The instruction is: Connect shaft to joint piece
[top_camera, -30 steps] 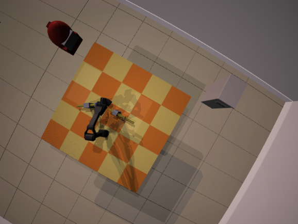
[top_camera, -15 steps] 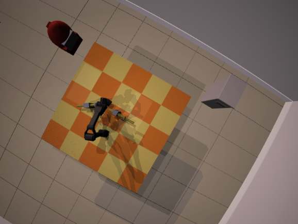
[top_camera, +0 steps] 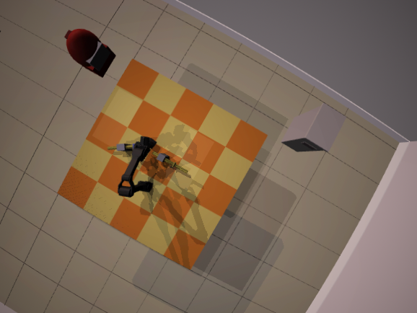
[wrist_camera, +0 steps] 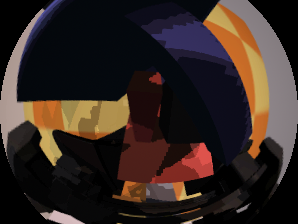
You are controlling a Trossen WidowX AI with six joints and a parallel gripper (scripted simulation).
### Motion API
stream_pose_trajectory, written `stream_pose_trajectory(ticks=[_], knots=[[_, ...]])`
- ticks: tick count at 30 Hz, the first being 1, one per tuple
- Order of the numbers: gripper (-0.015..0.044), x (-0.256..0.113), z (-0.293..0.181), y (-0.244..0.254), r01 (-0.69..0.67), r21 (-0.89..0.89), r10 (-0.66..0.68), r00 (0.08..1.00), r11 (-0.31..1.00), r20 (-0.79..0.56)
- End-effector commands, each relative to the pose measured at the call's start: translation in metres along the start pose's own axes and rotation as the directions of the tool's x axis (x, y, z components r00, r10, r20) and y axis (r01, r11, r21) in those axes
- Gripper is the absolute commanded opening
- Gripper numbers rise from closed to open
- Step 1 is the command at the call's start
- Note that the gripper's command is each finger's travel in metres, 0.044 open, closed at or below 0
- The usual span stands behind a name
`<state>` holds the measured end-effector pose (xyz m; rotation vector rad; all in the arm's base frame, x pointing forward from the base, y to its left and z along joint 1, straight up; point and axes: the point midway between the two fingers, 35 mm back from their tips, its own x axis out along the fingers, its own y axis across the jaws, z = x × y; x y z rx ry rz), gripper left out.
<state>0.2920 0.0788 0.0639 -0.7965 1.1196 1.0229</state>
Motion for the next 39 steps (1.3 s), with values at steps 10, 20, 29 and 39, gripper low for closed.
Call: stream_pose_trajectory(ticks=[10, 20, 29, 39], knots=[[0.0, 0.0, 0.0, 0.0, 0.0, 0.0, 0.0, 1.0, 1.0, 0.0], [0.0, -0.003, -0.002, 0.0, -0.005, -0.013, 0.004, 0.997, 1.0, -0.075], [0.0, -0.01, -0.005, -0.001, -0.015, -0.038, 0.006, 0.976, 0.999, -0.22], [0.0, -0.02, -0.008, -0.002, -0.037, -0.051, 0.017, 0.936, 0.998, -0.351]])
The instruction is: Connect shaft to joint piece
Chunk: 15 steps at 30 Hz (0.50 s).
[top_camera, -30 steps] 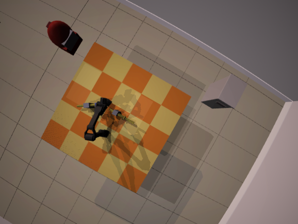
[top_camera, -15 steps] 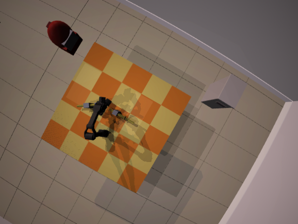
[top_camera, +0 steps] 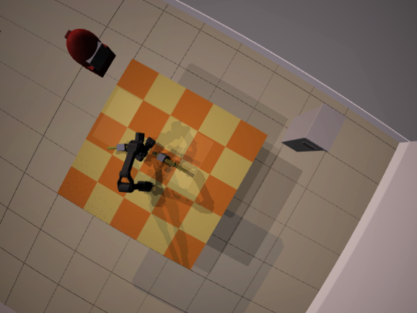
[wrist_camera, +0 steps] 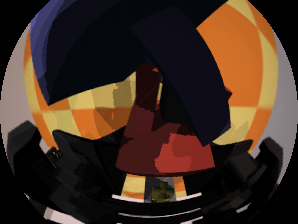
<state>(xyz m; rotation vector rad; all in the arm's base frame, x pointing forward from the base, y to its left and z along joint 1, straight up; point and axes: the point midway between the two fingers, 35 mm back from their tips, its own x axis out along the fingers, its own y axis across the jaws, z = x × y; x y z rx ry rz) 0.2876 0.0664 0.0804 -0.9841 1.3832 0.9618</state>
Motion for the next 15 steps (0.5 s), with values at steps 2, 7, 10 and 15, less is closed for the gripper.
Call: stream_pose_trajectory(ticks=[2, 7, 10, 15], knots=[[0.0, -0.003, -0.0014, -0.0016, 0.001, -0.034, -0.004, 0.997, 0.999, -0.078], [0.0, -0.0074, -0.0036, -0.0022, -0.004, -0.047, -0.002, 0.992, 0.999, -0.129], [0.0, -0.0084, -0.0041, -0.0023, -0.005, -0.046, -0.001, 0.991, 0.999, -0.135], [0.0, -0.0104, -0.0053, -0.0022, -0.008, -0.041, 0.002, 0.99, 0.999, -0.143]])
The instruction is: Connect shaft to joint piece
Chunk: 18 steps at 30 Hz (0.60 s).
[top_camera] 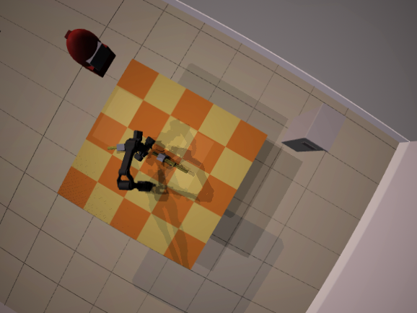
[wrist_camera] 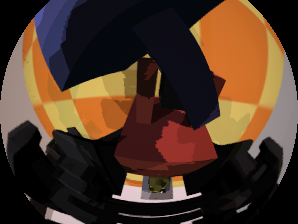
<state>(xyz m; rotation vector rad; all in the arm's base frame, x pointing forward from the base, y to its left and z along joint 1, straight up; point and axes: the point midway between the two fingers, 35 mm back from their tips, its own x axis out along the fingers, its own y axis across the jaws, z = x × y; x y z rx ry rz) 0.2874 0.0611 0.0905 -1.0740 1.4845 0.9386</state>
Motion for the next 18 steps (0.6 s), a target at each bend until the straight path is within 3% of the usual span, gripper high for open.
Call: stream_pose_trajectory(ticks=[1, 18], knots=[[0.0, -0.0007, -0.0001, -0.0008, 0.003, -0.015, -0.004, 1.0, 1.0, -0.019], [0.0, -0.0023, -0.0013, -0.0002, -0.007, -0.008, 0.007, 1.0, 1.0, -0.031]])
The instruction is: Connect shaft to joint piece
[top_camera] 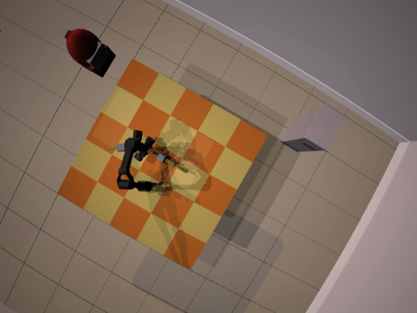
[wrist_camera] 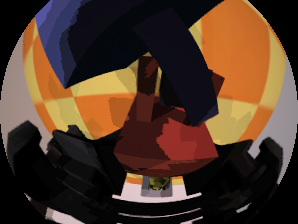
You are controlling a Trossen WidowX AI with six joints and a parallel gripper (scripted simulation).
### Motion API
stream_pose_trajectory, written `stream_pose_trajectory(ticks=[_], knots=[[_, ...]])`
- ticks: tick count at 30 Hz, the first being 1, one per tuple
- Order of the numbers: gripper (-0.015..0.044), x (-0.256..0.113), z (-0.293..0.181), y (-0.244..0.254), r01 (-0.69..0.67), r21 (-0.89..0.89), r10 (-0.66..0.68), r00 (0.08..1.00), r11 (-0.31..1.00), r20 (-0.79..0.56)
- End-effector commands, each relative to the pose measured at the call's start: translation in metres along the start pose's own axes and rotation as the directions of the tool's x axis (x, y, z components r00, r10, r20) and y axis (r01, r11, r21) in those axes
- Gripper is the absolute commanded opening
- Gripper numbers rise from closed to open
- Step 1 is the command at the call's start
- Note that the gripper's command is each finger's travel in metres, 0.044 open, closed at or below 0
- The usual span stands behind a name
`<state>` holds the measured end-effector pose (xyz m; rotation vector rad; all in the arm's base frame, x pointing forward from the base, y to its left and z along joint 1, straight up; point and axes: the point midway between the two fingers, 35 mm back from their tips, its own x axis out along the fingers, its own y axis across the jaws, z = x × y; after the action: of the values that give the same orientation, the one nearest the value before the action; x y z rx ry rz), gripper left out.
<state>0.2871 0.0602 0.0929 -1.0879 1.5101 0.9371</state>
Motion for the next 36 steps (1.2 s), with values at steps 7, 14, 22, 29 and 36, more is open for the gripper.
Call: stream_pose_trajectory(ticks=[7, 14, 22, 29, 36], knots=[[0.0, -0.0004, -0.0002, -0.0002, -0.001, -0.005, 0.001, 1.0, 1.0, -0.006], [0.0, -0.0005, -0.0002, -0.0001, -0.002, -0.004, 0.002, 1.0, 1.0, -0.006], [0.0, -0.0003, -0.0001, 0.0001, -0.004, -0.001, 0.004, 1.0, 1.0, -0.002], [0.0131, -0.0003, -0.0001, 0.0001, -0.004, -0.001, 0.004, 1.0, 1.0, -0.002], [0.0252, -0.0003, -0.0001, 0.0001, -0.004, -0.001, 0.004, 1.0, 1.0, -0.002]])
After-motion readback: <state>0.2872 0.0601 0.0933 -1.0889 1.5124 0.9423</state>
